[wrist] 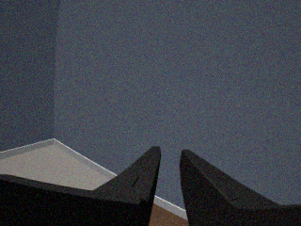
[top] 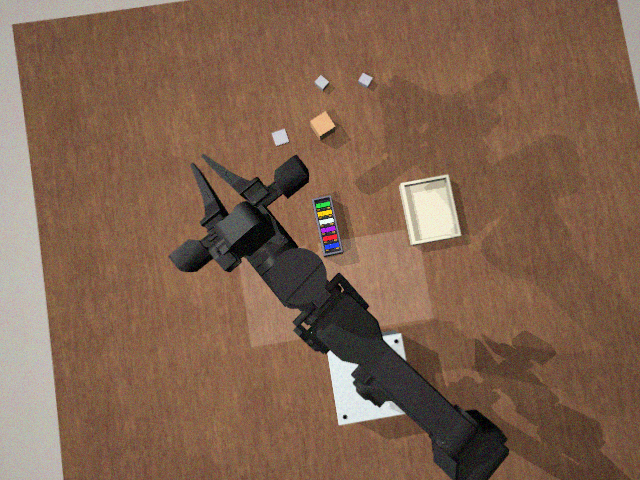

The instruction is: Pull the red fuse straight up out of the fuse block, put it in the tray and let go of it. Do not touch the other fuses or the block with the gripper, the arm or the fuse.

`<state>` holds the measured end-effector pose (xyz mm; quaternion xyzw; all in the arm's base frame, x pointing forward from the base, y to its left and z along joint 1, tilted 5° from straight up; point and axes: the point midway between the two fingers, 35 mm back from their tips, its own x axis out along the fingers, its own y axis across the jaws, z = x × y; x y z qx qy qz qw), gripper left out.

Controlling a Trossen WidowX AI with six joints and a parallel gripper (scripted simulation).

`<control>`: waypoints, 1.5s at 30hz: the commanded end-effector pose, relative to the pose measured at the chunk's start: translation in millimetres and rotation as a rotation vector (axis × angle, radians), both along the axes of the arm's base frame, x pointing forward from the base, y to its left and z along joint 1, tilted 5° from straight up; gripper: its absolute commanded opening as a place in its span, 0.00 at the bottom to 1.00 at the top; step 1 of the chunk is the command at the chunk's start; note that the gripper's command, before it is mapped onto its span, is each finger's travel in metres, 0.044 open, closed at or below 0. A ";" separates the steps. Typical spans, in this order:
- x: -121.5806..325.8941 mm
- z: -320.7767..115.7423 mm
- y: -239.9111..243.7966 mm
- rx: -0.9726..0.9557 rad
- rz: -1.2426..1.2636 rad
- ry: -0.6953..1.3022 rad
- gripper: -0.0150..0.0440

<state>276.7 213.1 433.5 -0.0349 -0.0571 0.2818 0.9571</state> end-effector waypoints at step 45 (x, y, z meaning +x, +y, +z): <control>2.8 -408.0 -152.7 0.954 -1.522 1.607 0.36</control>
